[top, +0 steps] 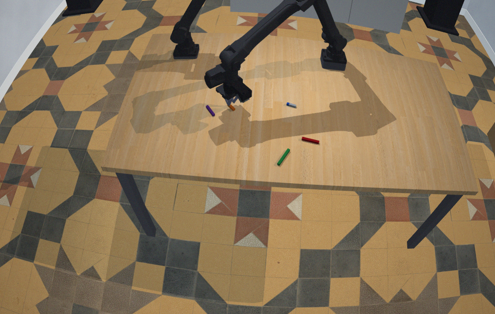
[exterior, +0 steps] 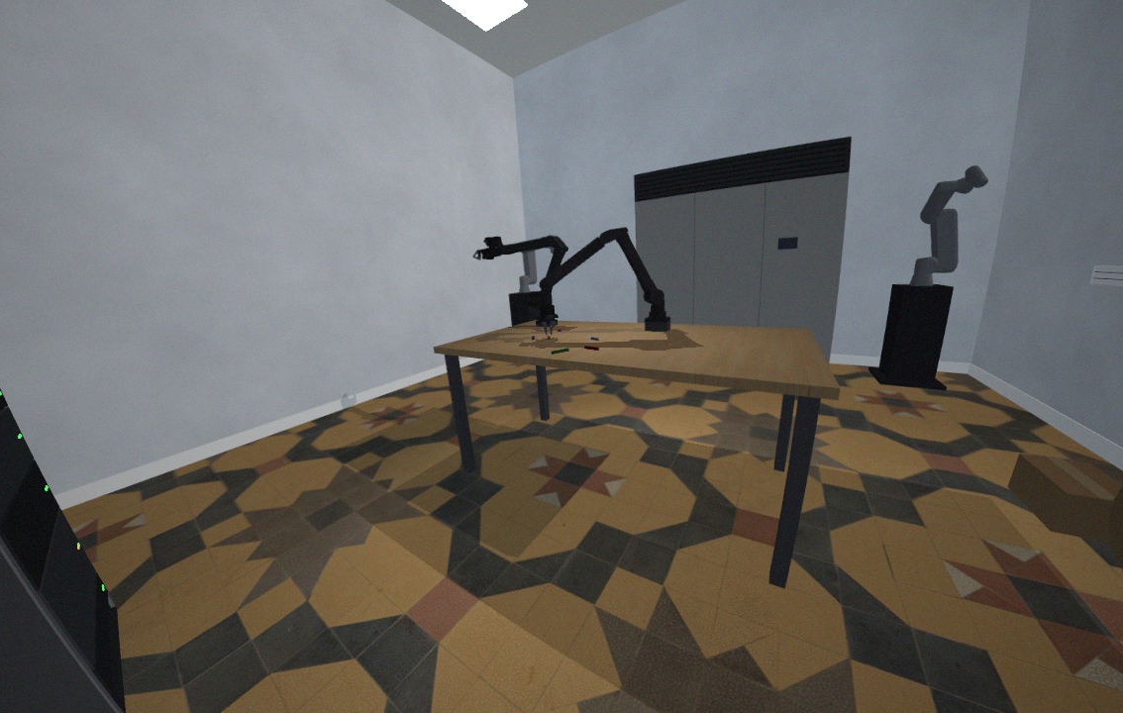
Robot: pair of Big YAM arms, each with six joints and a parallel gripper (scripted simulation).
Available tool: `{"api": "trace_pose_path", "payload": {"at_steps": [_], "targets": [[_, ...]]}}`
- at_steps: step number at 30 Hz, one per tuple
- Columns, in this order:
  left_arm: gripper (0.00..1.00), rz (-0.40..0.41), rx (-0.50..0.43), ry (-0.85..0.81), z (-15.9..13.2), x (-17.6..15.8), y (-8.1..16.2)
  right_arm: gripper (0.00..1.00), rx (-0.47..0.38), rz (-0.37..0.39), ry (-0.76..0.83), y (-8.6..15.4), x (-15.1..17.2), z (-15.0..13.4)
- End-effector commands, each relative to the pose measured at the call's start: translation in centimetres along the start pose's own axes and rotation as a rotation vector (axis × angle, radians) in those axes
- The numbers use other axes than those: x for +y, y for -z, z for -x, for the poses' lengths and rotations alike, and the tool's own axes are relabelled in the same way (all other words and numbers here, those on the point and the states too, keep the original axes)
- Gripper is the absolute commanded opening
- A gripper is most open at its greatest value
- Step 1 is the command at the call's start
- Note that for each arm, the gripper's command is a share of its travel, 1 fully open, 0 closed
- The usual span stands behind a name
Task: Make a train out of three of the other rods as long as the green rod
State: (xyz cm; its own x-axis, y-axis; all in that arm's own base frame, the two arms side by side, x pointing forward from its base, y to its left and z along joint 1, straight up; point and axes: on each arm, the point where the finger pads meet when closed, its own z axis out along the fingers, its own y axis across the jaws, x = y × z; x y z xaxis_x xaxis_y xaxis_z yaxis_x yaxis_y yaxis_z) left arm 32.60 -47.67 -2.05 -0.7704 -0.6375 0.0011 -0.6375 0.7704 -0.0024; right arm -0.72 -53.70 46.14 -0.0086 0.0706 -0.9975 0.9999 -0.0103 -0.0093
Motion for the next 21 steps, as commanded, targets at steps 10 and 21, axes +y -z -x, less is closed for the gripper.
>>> {"api": "trace_pose_path", "payload": {"at_steps": [10, 21], "targets": [[0.23, -0.003, -0.002, 0.004, 0.4, -0.4, -1.0, 1.00, -0.070, -0.012, -0.010, -0.5, -0.6, 3.9], [0.23, 0.006, -0.002, 0.004, 0.5, 0.0, -2.3, 1.00, -0.070, -0.012, -0.010, -0.5, -0.6, 3.9]]}}
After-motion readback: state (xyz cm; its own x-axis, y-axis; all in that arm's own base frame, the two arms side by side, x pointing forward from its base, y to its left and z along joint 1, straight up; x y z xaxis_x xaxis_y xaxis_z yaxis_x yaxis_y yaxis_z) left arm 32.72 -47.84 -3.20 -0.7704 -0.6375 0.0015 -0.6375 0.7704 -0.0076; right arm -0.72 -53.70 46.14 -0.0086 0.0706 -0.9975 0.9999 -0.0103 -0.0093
